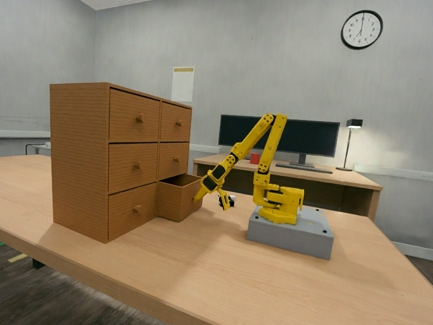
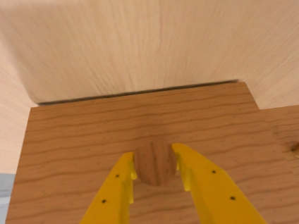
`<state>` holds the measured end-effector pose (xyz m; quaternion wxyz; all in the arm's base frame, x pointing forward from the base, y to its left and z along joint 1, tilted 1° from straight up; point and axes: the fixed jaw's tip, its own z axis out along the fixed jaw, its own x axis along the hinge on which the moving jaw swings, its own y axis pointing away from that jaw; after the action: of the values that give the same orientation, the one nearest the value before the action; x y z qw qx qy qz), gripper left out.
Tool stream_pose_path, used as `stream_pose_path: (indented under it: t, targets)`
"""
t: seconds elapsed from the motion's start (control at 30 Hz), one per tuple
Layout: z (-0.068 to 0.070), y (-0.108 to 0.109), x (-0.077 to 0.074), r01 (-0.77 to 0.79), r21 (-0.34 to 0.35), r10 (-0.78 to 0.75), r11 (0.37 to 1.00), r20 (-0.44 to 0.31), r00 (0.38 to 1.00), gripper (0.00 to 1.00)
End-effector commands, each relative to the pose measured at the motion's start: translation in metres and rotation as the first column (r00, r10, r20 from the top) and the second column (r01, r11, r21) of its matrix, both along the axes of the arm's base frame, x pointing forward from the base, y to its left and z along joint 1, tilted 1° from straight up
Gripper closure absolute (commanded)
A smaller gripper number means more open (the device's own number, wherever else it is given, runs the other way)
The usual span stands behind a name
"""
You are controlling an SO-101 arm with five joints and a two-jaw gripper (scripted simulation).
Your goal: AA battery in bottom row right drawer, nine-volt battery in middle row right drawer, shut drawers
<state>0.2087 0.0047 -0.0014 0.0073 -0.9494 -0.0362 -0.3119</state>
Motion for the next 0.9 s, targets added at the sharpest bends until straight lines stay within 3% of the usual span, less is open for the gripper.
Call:
stream_pose_path:
  t: [0.0,0.87]
  targets:
    - [0.006,0.004,0.012,-0.009,0.005,0.009,1.0,0.04,0.999,1.0]
    - [0.0,0.0,0.0,0.001,-0.001,-0.001,1.0,-0.001,1.0,1.0]
